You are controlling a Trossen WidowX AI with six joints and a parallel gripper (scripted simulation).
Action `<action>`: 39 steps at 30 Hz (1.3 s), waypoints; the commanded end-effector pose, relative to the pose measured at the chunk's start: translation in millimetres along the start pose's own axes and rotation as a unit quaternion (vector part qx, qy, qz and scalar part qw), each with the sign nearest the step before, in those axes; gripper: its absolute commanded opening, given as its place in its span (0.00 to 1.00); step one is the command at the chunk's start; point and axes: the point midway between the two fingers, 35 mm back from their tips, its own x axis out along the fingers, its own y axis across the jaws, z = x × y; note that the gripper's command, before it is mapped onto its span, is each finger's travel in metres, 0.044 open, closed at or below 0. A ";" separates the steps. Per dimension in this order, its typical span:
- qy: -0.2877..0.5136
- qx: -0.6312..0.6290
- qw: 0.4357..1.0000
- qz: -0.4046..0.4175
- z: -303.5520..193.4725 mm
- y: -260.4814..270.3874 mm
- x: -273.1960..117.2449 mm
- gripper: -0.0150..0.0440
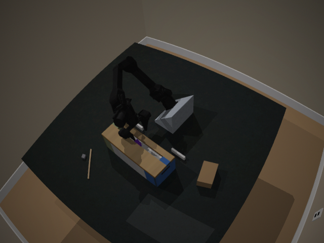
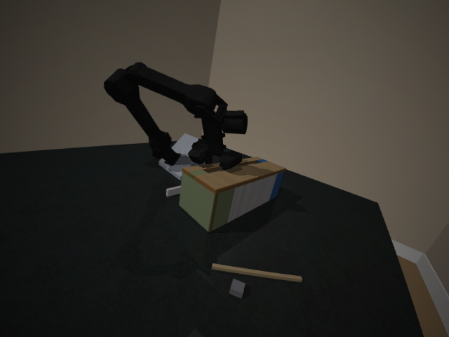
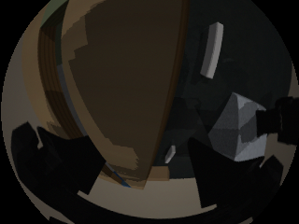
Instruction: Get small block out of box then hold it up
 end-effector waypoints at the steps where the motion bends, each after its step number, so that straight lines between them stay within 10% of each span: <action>1: 0.001 0.001 1.000 -0.002 -10.3 -0.7 4.3 0.93; 39: 0.002 0.001 1.000 -0.002 -38.6 -1.5 14.3 0.93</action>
